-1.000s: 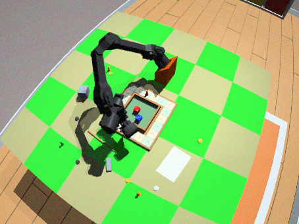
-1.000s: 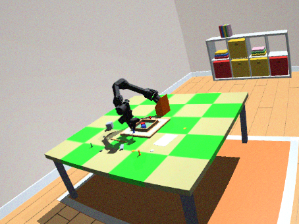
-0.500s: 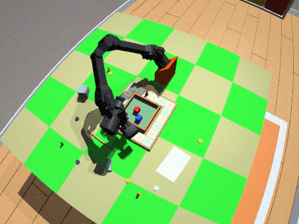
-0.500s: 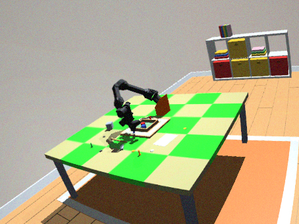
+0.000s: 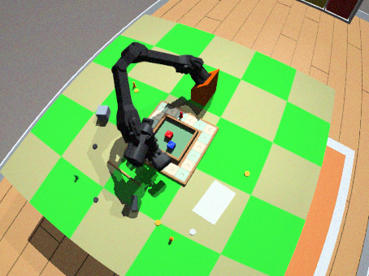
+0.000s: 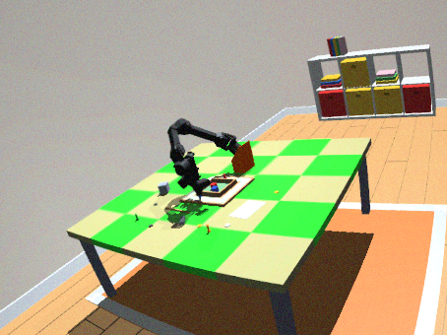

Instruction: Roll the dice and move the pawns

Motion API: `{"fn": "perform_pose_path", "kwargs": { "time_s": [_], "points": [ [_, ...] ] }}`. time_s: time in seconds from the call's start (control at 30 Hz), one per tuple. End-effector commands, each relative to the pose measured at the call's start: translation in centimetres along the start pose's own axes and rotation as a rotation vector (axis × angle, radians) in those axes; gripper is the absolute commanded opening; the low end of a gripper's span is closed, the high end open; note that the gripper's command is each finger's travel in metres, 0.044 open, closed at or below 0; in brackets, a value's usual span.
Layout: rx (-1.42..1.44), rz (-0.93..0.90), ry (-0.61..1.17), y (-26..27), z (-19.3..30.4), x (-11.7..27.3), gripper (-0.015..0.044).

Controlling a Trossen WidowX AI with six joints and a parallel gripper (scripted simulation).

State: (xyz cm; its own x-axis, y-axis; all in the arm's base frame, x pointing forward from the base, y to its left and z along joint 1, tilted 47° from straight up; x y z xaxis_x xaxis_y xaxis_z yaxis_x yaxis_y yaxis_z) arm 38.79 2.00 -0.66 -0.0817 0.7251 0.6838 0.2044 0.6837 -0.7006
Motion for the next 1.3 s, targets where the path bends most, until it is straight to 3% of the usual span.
{"fn": "perform_pose_path", "kwargs": {
  "time_s": [0.0,0.67,1.27],
  "points": [
    [-0.002,-0.005,-0.005,0.4,-0.4,1.6,0.0],
    [-0.002,-0.005,-0.004,0.2,-0.6,11.9,0.0],
    [-0.001,-0.009,-0.006,10.4,2.7,6.2,0.0]
  ]
}}
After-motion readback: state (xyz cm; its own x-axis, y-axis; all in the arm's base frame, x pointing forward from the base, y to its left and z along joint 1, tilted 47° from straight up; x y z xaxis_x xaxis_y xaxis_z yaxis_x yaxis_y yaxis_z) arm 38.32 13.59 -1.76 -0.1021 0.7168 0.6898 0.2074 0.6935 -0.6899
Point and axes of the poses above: the point midway between the two fingers, 35 mm back from their tips, its own x axis back along the fingers, its own y axis across the jaws, z = x × y, the point moved 2 cm from there along x, back along the fingers, and after that the axes turned 1 degree about x, right-handed, at the moved point
